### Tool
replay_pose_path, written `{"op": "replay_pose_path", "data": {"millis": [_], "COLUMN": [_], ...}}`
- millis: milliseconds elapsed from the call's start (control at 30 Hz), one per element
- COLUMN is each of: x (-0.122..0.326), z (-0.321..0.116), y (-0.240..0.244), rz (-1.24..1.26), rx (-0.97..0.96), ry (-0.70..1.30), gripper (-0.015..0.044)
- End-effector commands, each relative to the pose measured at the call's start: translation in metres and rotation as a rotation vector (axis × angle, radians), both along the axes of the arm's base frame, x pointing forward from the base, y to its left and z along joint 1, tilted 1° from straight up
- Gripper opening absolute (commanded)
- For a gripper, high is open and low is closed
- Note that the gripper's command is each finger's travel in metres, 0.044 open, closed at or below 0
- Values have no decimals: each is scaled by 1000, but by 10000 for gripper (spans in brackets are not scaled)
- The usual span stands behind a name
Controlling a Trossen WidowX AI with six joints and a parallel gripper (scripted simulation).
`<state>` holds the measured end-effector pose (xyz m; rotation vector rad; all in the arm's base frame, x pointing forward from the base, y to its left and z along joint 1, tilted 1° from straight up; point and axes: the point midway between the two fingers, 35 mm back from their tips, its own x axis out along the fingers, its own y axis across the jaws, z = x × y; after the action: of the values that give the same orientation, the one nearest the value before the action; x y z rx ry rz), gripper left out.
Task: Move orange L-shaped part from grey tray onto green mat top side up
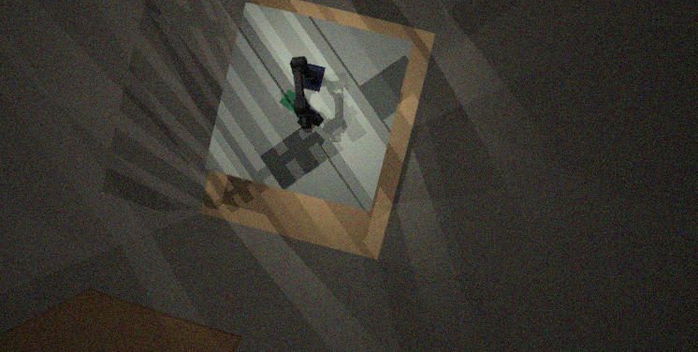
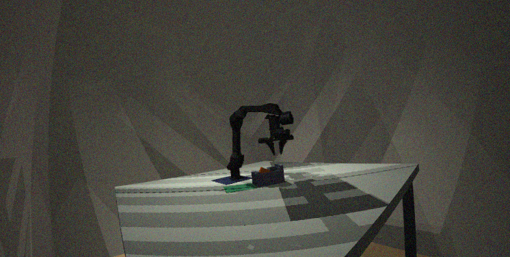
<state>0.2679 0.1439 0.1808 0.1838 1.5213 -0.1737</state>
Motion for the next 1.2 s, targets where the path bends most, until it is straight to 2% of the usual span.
{"op": "replay_pose_path", "data": {"millis": [0,700,1000,1167], "x": [0,0,3,2], "z": [0,-2,-69,-70], "y": [0,0,-2,-2], "rz": [0,0,3,3], "rx": [1,0,-8,-9], "ry": [-2,0,2,2], "gripper": [180,180,180,180]}}
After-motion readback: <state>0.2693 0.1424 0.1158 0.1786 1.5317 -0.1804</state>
